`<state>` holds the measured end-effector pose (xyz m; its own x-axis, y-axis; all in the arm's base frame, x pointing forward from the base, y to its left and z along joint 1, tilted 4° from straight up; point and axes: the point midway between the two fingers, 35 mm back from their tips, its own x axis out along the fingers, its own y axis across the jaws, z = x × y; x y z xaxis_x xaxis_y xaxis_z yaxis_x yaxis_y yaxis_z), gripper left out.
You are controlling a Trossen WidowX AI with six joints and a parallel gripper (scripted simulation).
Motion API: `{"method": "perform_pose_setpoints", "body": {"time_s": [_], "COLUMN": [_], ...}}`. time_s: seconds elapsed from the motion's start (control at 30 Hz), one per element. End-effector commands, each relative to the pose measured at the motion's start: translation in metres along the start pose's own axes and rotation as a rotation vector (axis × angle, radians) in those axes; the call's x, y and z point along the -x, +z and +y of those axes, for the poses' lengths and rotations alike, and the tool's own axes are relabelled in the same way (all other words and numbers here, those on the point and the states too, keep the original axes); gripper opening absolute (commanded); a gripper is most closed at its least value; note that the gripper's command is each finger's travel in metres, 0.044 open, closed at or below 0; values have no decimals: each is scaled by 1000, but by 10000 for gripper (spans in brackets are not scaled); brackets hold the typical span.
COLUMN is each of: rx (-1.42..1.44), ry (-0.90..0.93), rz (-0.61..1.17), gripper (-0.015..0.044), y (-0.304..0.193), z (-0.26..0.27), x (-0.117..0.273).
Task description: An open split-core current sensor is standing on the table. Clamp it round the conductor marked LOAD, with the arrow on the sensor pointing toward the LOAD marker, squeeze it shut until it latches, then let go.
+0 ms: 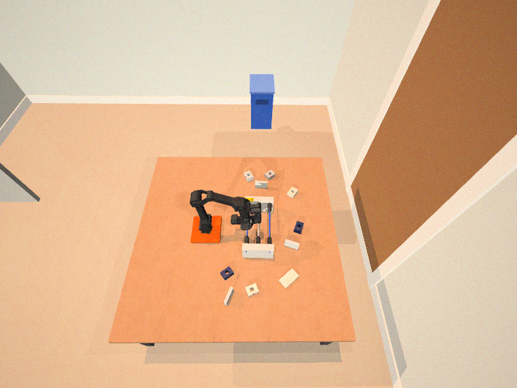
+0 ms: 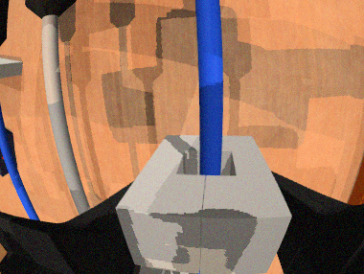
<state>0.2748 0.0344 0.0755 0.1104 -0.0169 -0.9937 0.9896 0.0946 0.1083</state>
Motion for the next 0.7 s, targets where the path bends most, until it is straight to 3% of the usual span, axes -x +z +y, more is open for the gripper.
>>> {"method": "perform_pose_setpoints", "body": {"time_s": [0.0, 0.67], "rx": [0, 0], "ry": [-1, -1], "rz": [0, 0], "gripper": [263, 268], "y": [0, 0], "z": [0, 0], "x": [0, 0]}}
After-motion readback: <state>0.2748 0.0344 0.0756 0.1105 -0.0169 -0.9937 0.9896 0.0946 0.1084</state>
